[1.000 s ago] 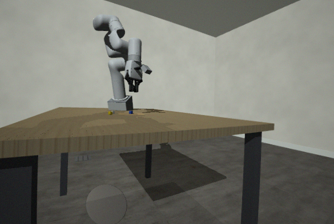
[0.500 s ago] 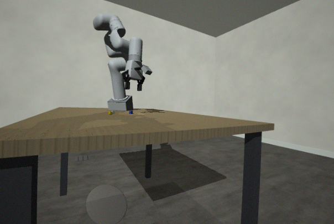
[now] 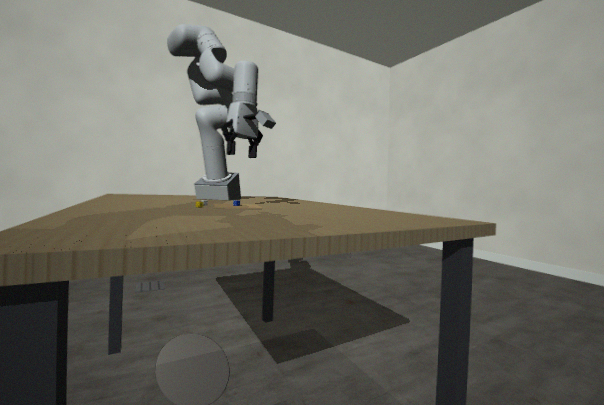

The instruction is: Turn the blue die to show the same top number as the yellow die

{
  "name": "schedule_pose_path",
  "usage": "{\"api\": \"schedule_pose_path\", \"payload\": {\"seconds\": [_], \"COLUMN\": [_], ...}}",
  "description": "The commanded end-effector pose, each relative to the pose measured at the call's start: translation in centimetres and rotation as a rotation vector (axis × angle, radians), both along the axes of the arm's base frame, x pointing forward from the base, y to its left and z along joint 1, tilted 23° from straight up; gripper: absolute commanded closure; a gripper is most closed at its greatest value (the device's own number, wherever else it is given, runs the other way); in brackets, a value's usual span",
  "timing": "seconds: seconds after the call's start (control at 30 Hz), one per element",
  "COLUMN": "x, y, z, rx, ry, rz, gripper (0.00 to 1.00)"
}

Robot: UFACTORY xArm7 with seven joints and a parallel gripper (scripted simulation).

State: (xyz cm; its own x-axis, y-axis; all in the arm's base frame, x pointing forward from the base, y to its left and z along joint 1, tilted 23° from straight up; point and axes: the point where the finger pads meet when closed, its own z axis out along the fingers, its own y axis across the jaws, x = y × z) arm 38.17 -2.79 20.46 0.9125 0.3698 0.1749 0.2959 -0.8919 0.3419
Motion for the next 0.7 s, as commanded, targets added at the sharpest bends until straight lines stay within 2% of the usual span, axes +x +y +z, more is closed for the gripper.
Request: {"api": "schedule_pose_path", "payload": {"seconds": [0.0,0.2,0.67], "x": [-0.3,-0.7,-0.8], "y": [0.4,0.7,0.8], "z": [1.4,2.7,2.9], "rx": [0.000,0.000,0.000], "ry": [-0.003,-0.003,-0.003], "rz": [0.001,0.001,0.001], "gripper": [0.00,0.00,0.00]}}
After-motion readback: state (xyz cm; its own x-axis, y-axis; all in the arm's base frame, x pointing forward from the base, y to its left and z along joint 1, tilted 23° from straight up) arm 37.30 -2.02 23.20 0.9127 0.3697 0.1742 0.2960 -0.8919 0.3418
